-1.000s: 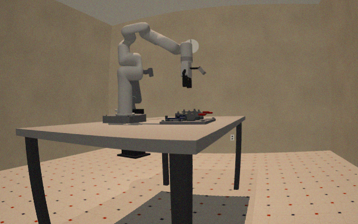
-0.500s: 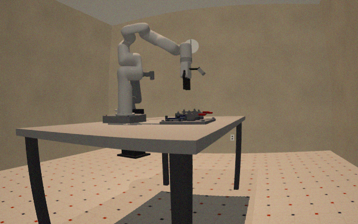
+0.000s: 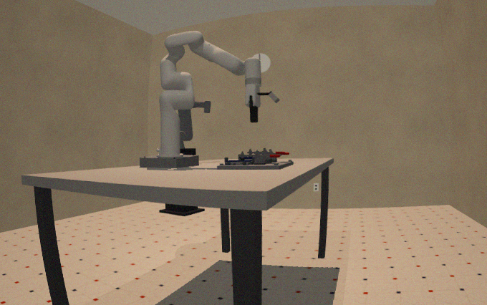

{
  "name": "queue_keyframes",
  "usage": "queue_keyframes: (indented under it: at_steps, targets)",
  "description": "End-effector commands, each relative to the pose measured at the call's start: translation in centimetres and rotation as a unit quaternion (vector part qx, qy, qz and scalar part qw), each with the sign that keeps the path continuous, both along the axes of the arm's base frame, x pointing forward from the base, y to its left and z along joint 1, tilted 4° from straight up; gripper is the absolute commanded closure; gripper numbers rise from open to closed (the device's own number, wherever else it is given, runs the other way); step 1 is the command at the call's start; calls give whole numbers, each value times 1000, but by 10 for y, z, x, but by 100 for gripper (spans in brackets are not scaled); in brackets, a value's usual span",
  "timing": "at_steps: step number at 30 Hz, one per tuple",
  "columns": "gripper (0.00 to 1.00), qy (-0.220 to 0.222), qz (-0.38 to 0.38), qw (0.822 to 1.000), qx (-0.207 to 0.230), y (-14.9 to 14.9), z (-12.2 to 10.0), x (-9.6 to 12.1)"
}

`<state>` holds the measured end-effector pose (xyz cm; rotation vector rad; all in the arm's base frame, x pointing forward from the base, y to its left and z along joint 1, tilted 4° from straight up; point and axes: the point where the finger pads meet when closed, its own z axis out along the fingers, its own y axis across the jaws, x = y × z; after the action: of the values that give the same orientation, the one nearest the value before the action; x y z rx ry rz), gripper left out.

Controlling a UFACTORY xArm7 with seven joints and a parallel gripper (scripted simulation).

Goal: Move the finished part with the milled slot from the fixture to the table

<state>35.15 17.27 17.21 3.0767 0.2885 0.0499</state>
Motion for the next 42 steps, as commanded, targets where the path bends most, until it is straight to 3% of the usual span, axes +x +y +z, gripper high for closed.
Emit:
queue_keyframes:
  at_steps: [1, 23, 24, 42]
  targets:
    - [100, -2, 0, 1000, 1, 0, 1, 1]
    - [100, -2, 0, 1000, 1, 0, 1, 1]
    - [0, -2, 0, 1000, 1, 0, 1, 1]
    - [0, -2, 0, 1000, 1, 0, 1, 1]
